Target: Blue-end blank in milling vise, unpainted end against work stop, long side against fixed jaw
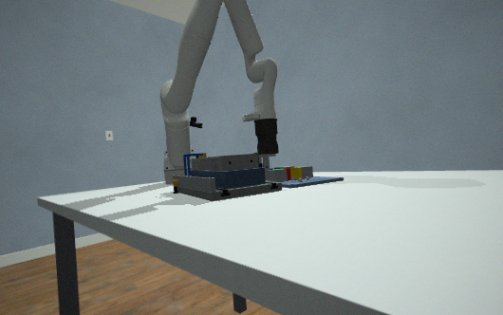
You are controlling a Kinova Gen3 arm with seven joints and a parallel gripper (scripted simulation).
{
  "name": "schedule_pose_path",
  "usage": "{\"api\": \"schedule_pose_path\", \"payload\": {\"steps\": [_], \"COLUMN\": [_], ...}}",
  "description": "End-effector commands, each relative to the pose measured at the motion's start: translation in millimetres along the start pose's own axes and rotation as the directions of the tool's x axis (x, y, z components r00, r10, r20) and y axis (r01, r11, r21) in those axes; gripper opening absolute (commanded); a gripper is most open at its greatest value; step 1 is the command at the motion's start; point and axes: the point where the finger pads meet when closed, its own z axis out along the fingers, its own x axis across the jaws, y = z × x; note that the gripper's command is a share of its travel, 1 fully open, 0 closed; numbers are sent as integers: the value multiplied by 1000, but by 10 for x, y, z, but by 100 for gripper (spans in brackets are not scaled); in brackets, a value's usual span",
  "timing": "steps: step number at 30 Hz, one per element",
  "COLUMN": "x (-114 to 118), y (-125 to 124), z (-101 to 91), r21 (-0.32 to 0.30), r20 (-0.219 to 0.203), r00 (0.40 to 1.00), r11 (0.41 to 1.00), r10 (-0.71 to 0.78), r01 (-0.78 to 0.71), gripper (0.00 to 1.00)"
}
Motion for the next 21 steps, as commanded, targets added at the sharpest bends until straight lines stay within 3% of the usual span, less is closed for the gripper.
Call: {"api": "schedule_pose_path", "payload": {"steps": [1,15,21], "x": [-1,-1,0], "y": [4,4,4], "z": [-3,-3,-123], "r21": [-1,-1,-1], "r20": [0,0,0], "r00": [1000,1000,1000], "r11": [1000,1000,1000], "r10": [0,0,0], "r01": [0,0,0], "gripper": [0,0,0]}}
